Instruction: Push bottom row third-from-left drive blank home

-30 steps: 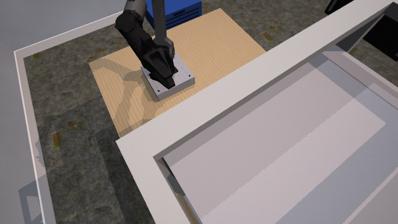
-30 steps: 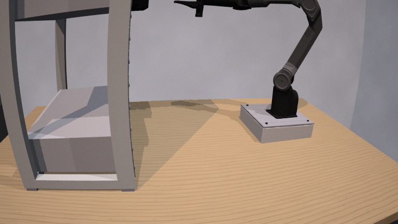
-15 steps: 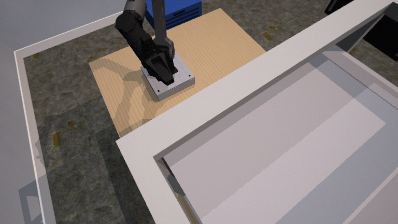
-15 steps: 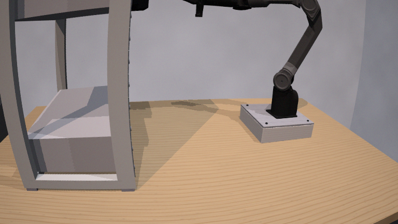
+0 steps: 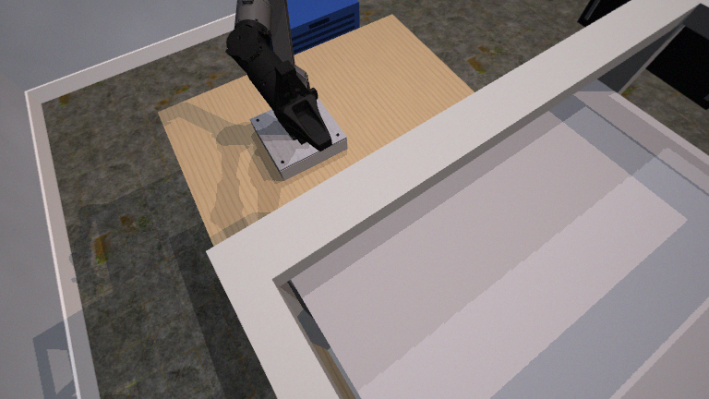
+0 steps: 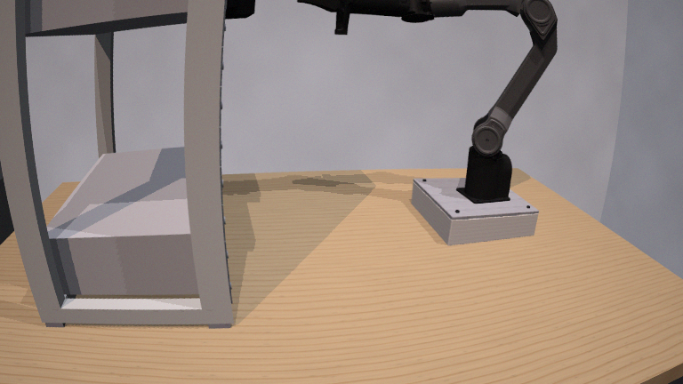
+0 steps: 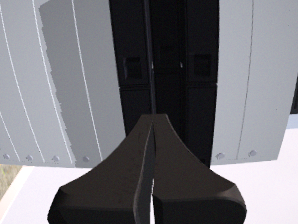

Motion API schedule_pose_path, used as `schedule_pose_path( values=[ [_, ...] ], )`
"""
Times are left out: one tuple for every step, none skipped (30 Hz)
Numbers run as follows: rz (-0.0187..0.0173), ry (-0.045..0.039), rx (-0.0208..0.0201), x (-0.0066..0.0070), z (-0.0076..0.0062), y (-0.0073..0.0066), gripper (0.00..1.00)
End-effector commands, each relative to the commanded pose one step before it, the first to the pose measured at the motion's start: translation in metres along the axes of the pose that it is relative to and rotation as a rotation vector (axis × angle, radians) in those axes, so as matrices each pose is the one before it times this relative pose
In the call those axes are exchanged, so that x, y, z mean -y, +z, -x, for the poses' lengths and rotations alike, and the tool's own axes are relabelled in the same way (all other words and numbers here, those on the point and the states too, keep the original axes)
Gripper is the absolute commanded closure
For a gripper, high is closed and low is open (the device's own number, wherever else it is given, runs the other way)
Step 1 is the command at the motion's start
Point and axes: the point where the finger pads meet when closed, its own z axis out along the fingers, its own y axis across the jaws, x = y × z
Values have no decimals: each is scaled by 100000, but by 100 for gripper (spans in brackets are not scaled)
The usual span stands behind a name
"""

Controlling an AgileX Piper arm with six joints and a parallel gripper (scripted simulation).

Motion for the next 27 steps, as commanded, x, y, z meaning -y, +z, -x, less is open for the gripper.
schedule_pose_path(
  values=[
    [-569,-137,-440,-452,1122,272,100],
    [-10,-1,-1,-228,515,139,100],
    [-4,0,0,-204,458,123,100],
    [0,0,0,-180,403,108,100],
    [10,1,1,-160,351,93,100],
    [-7,-1,-1,-131,297,80,100],
    [-10,-1,-1,-109,249,67,100],
    [0,0,0,0,0,0,100],
    [0,0,0,0,0,0,100],
    [14,1,1,-97,210,55,100],
    [-9,-1,0,-71,163,44,100],
    [-9,-1,-1,-54,124,34,100],
    [8,1,0,-43,92,24,100],
    [11,1,1,-30,61,16,100],
    [9,1,1,-17,34,9,100],
    [4,0,0,-7,14,3,100],
    [1,0,0,-1,2,1,100],
    [0,0,0,0,0,13,100],
    [-2,0,1,1,0,83,100],
    [-2,0,1,1,0,194,100],
    [1,0,0,0,0,326,100],
    [1,0,0,0,0,466,100],
    [0,0,0,0,0,600,100],
    [3,0,-1,-2,1,714,100],
    [0,0,0,0,0,0,100],
    [0,0,0,0,0,0,100],
    [-2,0,1,1,0,810,100]
  ],
)
